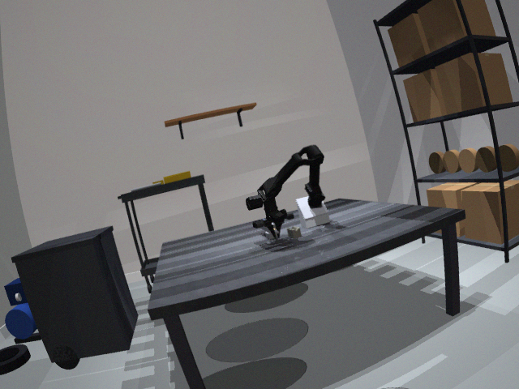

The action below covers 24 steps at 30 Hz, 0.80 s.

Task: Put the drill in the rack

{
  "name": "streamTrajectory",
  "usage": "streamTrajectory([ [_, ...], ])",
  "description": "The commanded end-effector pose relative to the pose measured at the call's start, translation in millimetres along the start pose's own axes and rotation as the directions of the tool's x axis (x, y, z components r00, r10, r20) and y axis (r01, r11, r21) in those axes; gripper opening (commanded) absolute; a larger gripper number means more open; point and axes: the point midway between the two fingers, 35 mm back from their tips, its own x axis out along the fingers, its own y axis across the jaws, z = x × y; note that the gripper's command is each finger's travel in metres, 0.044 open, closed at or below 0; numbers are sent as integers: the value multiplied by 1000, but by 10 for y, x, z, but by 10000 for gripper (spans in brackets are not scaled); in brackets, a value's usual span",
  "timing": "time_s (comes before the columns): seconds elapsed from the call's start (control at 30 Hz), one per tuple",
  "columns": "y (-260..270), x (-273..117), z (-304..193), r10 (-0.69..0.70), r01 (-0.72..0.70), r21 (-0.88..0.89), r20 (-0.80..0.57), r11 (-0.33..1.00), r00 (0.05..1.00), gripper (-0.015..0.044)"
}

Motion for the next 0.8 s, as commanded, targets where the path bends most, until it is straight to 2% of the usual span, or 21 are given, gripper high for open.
streamTrajectory([
  [0.0, -1, -1, 2, 0, 0, 0, 0, 1000, 1000, 0],
  [0.77, 11, -18, 114, 3, -3, -2, 0, 1000, 1000, 0],
])
